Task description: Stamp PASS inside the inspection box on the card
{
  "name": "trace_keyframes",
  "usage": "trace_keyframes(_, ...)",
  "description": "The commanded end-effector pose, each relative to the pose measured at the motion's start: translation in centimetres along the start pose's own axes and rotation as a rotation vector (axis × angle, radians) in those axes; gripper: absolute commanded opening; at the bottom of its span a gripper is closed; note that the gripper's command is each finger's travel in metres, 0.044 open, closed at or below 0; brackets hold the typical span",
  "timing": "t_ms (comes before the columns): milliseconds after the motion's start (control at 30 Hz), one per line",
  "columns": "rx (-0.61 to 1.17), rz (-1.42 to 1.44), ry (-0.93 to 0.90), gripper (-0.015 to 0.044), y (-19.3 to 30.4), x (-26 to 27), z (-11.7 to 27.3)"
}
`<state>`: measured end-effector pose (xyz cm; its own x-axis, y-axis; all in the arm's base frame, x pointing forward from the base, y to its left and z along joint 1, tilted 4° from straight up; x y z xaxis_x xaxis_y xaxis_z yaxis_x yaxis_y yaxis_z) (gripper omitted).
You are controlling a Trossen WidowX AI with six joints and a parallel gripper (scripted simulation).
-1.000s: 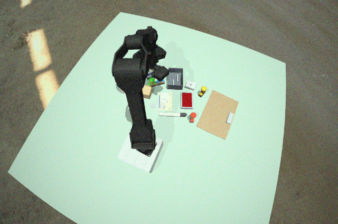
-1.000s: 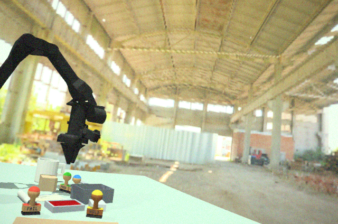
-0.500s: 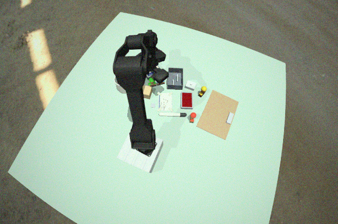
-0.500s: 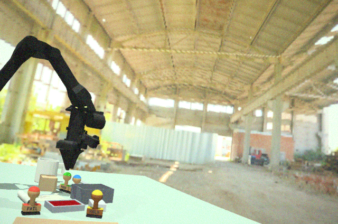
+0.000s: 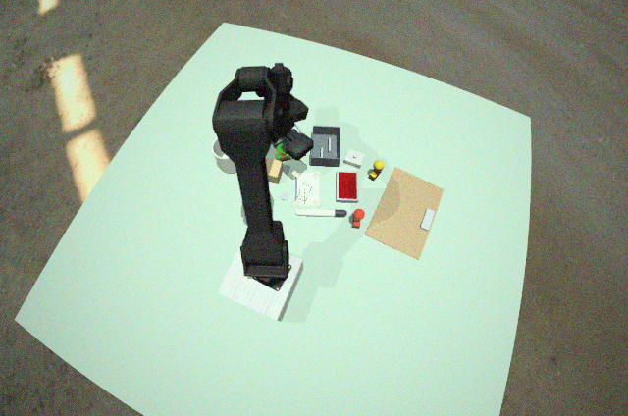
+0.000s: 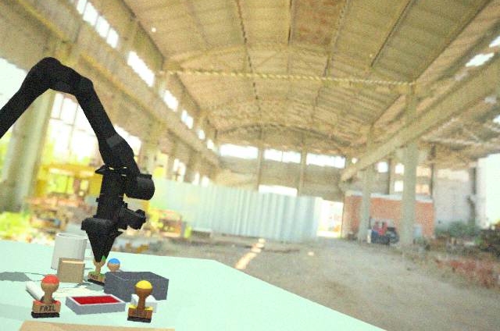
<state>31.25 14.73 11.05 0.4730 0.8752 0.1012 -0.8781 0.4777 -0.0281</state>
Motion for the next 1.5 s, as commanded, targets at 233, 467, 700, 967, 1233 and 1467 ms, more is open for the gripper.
trace_keyframes(233,0.007,-0.003,0.002,0.0229,0.2,-0.2,-2.0)
trace_keyframes(467,0.008,-0.003,0.002,0.0229,0.2,-0.3,-3.0)
trace_keyframes(700,0.003,0.000,0.003,0.0177,0.2,-0.3,-2.9)
trace_keyframes(967,0.003,0.000,0.003,0.0084,0.2,-0.3,-2.9)
trace_keyframes(1233,0.003,0.000,0.003,0.0000,0.2,-0.2,-2.7)
trace_keyframes(1467,0.003,0.000,0.003,0.0000,0.1,-0.2,-2.4)
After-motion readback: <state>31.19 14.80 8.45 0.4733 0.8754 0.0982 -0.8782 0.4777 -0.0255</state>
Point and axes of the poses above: the point midway between the two fingers, 35 mm back from their tips, its own z axis back along the fingers, its own x axis across the jaws, y = z × x, the point moved 10 cm from there along z, back along the fingers, and after that the axes turned 11 degrees about -z, right-handed, at the moved point
